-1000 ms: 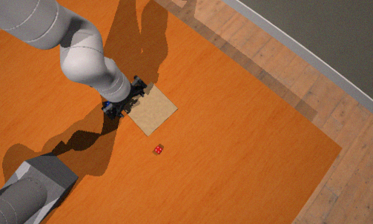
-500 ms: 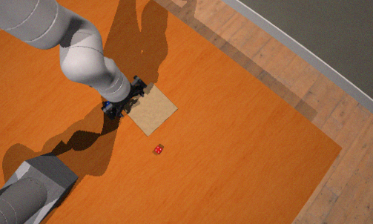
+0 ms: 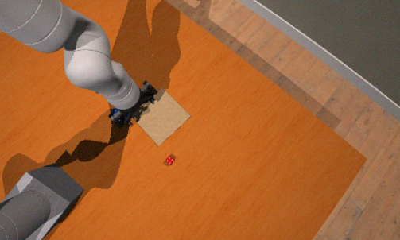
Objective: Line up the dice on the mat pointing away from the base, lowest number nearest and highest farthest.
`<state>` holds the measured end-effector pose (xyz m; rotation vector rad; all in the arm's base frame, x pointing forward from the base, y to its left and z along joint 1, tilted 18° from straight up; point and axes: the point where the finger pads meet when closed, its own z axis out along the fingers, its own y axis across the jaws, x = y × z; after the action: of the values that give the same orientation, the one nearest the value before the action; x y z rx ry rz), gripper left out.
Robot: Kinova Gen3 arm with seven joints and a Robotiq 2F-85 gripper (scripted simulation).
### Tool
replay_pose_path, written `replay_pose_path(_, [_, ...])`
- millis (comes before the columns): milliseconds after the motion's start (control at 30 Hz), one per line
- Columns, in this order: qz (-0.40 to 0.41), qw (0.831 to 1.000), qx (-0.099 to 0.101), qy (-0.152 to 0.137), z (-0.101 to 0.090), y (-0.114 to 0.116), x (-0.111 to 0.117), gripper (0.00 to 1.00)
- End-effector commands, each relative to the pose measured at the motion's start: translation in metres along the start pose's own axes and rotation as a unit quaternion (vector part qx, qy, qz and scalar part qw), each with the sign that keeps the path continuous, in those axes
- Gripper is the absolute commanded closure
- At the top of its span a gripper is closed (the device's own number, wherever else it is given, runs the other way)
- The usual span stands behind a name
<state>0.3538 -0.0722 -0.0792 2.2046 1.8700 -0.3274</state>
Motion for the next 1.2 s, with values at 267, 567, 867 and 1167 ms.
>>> replay_pose_path(267, [0.000,1.000,-0.001,0.000,0.000,-0.002,0.001,0.00])
replay_pose_path(567, [0.000,1.000,-0.001,0.000,0.000,-0.032,0.009,0.00])
replay_pose_path(867, [0.000,1.000,-0.001,0.000,0.000,-0.061,0.016,0.00])
replay_pose_path(1167, [0.000,1.000,-0.001,0.000,0.000,-0.064,0.017,0.00])
